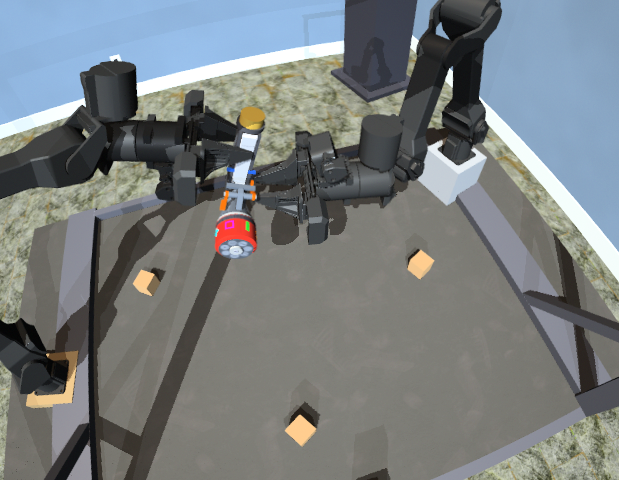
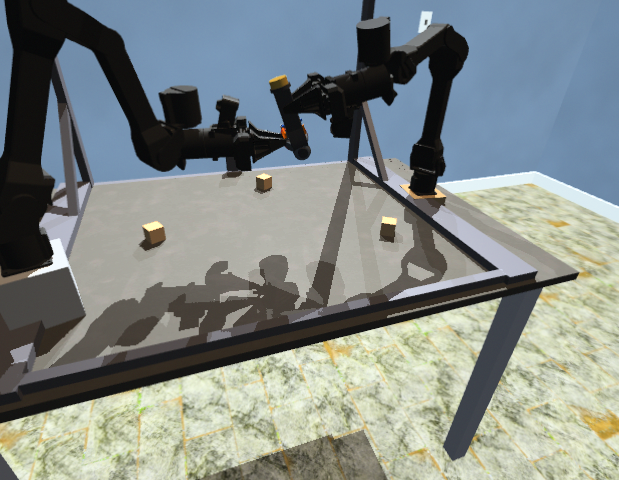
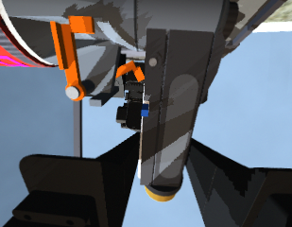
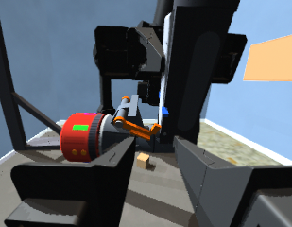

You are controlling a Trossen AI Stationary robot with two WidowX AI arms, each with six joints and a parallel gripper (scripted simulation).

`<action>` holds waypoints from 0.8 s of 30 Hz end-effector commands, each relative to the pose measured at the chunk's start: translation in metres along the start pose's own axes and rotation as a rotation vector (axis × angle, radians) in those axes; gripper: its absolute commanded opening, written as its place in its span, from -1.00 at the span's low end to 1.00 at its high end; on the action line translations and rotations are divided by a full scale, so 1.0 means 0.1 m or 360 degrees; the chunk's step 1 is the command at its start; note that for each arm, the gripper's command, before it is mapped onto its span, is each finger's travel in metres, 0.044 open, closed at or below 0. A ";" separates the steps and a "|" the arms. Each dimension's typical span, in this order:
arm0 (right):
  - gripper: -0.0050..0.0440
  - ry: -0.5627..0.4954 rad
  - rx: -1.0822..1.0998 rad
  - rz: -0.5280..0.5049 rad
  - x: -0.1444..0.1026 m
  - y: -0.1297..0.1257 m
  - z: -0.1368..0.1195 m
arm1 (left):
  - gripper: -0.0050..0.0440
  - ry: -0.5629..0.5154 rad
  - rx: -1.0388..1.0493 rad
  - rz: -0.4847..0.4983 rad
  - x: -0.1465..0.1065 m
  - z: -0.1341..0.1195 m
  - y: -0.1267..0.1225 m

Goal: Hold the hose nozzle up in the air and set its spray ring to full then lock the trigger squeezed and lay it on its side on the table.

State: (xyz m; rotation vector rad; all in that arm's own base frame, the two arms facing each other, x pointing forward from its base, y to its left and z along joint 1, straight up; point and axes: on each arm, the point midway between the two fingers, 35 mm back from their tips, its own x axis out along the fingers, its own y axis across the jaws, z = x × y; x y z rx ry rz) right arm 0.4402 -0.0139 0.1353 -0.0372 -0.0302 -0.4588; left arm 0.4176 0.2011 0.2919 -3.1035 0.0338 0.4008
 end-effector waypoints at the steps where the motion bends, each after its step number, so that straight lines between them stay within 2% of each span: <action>1: -0.08 -0.0056 0.0045 -0.0015 0.00 -0.05 0.19 | -0.11 0.0048 0.0028 0.0007 -0.05 -0.14 0.03; 15: -0.08 -0.0066 0.0059 -0.0015 -0.02 -0.05 0.30 | -0.11 0.0048 0.0028 0.0007 -0.05 -0.14 0.03; 24: -0.08 -0.0056 0.0045 -0.0017 -0.01 -0.06 0.25 | -0.11 0.0048 0.0028 0.0007 -0.05 -0.14 0.03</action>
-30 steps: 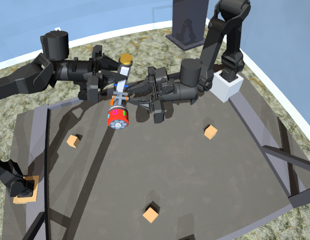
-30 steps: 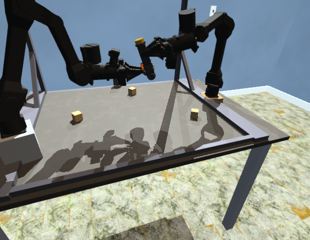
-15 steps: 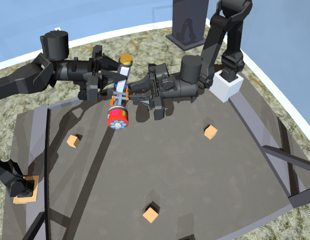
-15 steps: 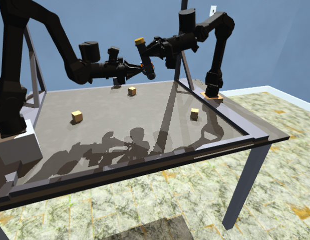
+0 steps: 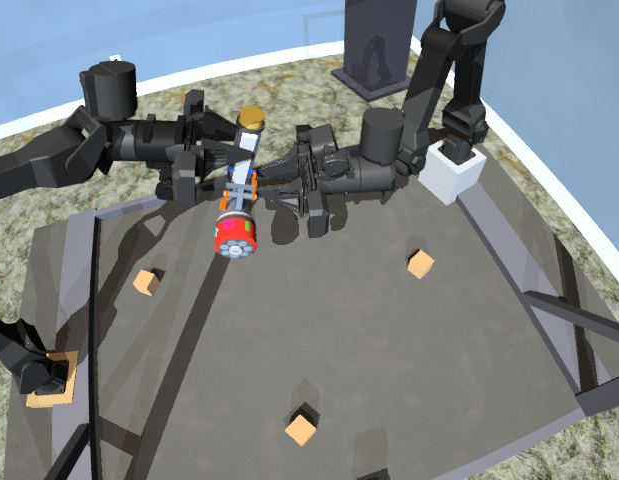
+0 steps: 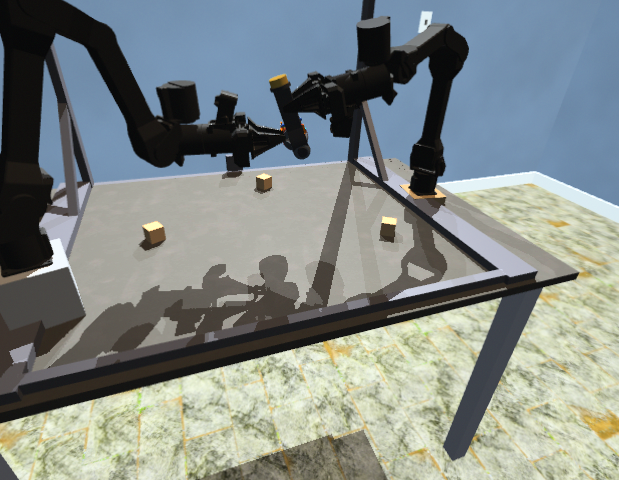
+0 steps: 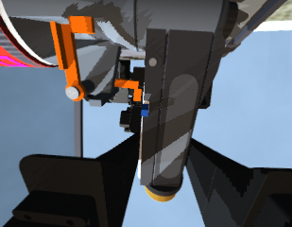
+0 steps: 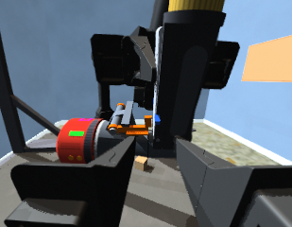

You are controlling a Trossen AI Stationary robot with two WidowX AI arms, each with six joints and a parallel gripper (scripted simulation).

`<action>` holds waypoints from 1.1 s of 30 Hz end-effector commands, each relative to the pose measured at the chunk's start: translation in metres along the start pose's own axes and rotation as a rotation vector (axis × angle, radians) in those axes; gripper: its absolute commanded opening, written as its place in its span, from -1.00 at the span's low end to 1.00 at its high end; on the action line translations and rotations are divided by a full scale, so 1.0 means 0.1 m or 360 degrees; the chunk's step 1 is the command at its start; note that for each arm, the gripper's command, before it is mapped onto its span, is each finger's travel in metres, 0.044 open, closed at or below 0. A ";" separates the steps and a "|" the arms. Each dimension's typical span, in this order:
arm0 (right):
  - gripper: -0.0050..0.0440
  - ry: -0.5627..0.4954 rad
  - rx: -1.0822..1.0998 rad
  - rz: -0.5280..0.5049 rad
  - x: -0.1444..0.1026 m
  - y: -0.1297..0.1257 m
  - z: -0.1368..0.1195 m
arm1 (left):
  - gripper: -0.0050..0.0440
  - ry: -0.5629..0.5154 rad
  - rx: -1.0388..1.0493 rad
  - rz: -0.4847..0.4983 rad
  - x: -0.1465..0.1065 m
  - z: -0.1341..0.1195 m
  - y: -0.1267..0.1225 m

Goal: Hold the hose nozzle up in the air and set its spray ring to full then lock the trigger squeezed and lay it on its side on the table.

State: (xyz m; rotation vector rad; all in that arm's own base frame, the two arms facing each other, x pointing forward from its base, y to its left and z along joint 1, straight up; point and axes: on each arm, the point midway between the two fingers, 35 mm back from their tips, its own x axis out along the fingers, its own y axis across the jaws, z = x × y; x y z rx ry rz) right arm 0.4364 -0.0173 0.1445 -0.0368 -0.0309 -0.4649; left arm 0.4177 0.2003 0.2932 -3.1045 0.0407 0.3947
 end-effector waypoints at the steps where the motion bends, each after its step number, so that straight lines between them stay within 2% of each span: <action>1: -0.08 -0.0055 0.0044 -0.0008 0.01 -0.02 0.15 | -0.11 0.0042 0.0027 0.0000 -0.04 -0.13 0.02; 17: -0.08 -0.0055 0.0045 -0.0008 0.01 -0.02 0.15 | -0.11 0.0042 0.0027 0.0000 -0.04 -0.13 0.02; 33: -0.08 -0.0042 0.0040 -0.0005 -0.37 -0.01 0.12 | -0.11 0.0042 0.0027 0.0000 -0.04 -0.13 0.02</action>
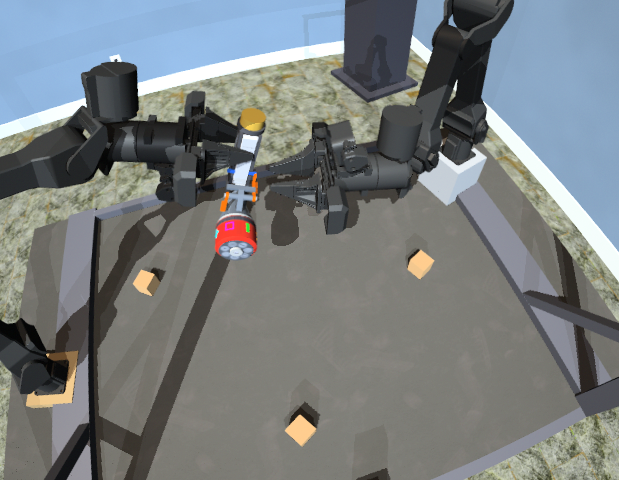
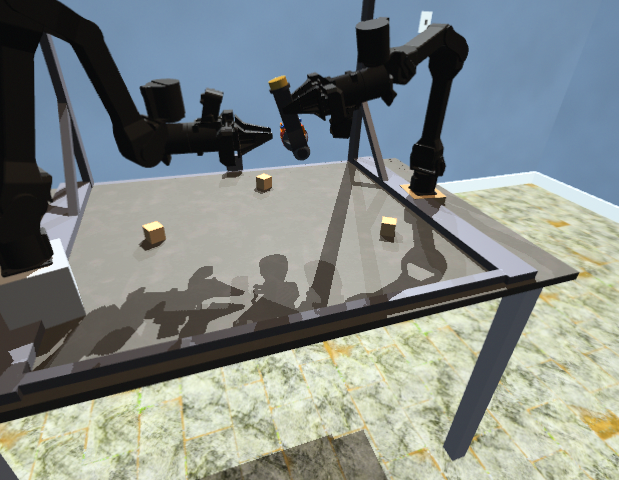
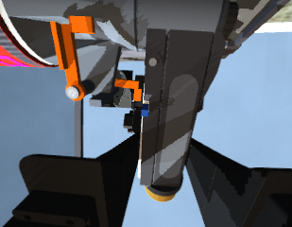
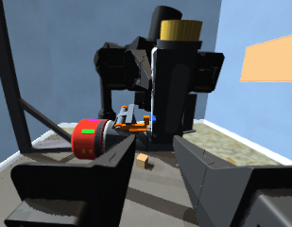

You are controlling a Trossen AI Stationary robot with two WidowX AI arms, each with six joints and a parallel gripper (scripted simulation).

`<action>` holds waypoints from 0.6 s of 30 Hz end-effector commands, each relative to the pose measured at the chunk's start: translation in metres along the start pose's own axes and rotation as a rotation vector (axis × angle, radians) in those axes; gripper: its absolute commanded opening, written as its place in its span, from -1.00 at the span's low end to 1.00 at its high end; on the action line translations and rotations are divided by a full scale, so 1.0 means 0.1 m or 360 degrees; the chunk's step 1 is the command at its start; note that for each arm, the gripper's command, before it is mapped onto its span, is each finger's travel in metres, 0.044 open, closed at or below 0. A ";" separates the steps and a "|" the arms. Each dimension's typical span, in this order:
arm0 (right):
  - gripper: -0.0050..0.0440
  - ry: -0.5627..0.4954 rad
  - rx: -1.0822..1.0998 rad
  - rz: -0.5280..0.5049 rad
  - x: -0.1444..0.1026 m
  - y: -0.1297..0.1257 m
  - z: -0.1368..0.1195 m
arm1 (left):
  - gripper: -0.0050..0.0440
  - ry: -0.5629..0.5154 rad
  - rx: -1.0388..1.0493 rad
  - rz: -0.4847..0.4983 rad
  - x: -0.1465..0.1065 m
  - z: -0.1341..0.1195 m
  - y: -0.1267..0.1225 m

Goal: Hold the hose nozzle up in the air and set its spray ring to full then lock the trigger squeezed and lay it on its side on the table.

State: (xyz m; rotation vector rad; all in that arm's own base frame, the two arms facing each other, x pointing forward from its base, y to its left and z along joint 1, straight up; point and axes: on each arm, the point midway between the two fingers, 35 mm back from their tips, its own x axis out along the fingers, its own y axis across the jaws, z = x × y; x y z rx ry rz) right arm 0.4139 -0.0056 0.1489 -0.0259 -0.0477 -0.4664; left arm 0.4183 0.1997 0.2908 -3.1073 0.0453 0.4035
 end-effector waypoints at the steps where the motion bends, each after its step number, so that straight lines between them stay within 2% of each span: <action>1: -0.08 -0.0020 0.0017 -0.0002 -0.15 -0.01 0.07 | -0.11 0.0050 0.0033 -0.0006 -0.06 -0.15 0.02; 8: -0.08 -0.0015 0.0012 -0.0001 -0.25 -0.01 0.06 | -0.11 0.0050 0.0033 -0.0006 -0.06 -0.15 0.02; 18: -0.08 -0.0008 0.0007 0.0000 -0.56 -0.01 0.04 | -0.11 0.0050 0.0033 -0.0006 -0.06 -0.15 0.02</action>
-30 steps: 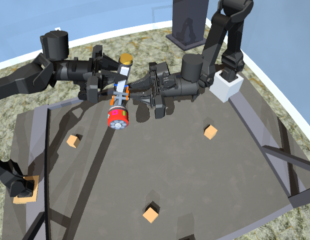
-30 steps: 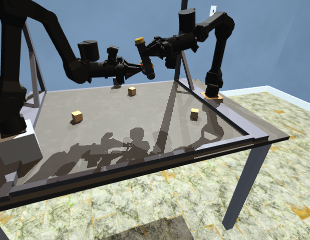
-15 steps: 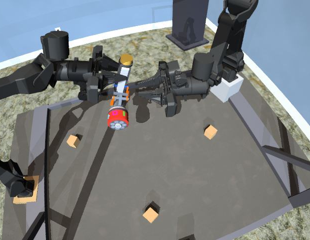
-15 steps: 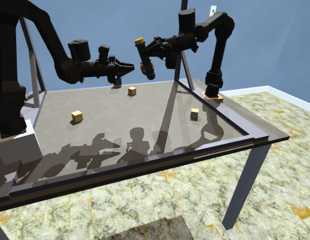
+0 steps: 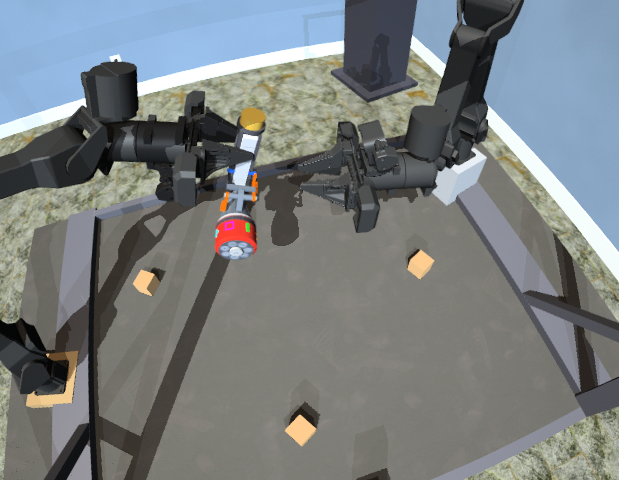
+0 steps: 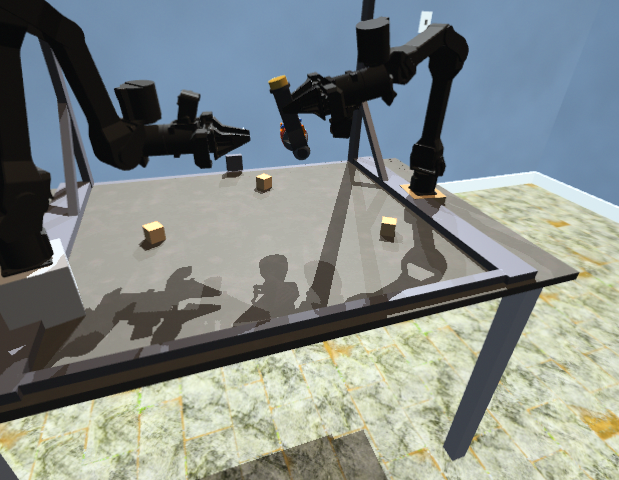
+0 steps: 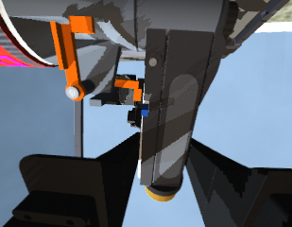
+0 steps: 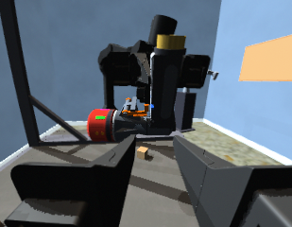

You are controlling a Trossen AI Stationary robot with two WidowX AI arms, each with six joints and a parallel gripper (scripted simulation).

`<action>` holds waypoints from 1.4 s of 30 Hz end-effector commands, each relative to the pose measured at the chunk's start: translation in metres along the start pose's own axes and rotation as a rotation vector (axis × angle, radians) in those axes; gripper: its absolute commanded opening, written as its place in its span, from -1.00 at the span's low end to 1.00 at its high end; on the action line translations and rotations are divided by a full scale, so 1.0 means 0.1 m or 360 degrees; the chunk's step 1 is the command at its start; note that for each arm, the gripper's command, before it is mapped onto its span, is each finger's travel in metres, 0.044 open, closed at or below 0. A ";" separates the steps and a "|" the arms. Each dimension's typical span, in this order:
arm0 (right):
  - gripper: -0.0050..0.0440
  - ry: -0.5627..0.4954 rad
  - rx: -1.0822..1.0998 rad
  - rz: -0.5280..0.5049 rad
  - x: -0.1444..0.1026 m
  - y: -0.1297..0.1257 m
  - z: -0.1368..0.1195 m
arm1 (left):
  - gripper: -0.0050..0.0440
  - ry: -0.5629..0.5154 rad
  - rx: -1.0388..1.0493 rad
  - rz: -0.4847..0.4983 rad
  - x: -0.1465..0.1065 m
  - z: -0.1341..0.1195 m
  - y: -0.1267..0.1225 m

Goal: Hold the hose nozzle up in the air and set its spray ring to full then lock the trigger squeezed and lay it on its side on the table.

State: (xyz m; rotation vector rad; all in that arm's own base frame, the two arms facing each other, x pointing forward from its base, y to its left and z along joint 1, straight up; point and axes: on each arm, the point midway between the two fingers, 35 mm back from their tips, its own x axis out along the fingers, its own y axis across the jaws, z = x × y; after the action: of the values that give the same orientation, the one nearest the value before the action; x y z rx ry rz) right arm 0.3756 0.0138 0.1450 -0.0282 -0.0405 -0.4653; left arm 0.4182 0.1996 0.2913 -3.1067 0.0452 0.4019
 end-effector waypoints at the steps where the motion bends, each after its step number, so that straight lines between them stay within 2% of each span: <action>1: -0.08 -0.0017 0.0011 -0.0002 -0.13 -0.01 0.06 | -0.11 0.0049 0.0032 -0.0005 -0.05 -0.14 0.02; 17: -0.08 -0.0012 0.0004 -0.0003 -0.12 -0.01 0.04 | -0.11 0.0049 0.0032 -0.0005 -0.05 -0.14 0.02; 19: -0.08 -0.0033 0.0025 0.0021 -0.08 -0.01 0.16 | -0.11 0.0049 0.0032 -0.0005 -0.05 -0.14 0.02; 21: -0.08 -0.0033 0.0025 0.0021 -0.08 -0.01 0.16 | -0.11 0.0049 0.0032 -0.0005 -0.05 -0.14 0.02; 29: -0.08 -0.0043 0.0041 0.0209 0.08 0.01 0.61 | -0.11 0.0049 0.0032 -0.0005 -0.05 -0.14 0.02; 31: -0.08 -0.0136 0.0108 0.0248 0.09 -0.02 0.85 | -0.11 0.0049 0.0032 -0.0005 -0.05 -0.14 0.02; 34: -0.08 -0.0081 0.0082 0.0315 0.11 -0.04 0.95 | -0.11 0.0049 0.0032 -0.0005 -0.05 -0.14 0.02; 36: -0.08 -0.0168 0.0133 0.0354 0.09 -0.08 1.19 | -0.11 0.0049 0.0032 -0.0005 -0.05 -0.14 0.02; 38: -0.08 -0.0168 0.0133 0.0354 0.09 -0.08 1.19 | -0.11 0.0049 0.0032 -0.0005 -0.05 -0.14 0.02; 39: -0.08 -0.0218 0.0160 0.0374 0.07 -0.11 1.32 | -0.11 0.0049 0.0032 -0.0005 -0.05 -0.14 0.02; 40: -0.08 -0.0118 0.0104 0.0401 0.07 -0.10 1.22 | -0.11 0.0049 0.0032 -0.0005 -0.05 -0.14 0.02; 42: -0.08 -0.0107 0.0098 0.0445 0.05 -0.13 1.32 | -0.11 0.0049 0.0032 -0.0005 -0.05 -0.14 0.02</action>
State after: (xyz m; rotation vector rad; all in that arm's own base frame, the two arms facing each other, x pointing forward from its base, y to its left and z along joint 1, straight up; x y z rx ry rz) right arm 0.3735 0.0071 0.2532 0.0014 -0.1249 -0.2319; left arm 0.4182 0.1996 0.2912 -3.1069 0.0453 0.4023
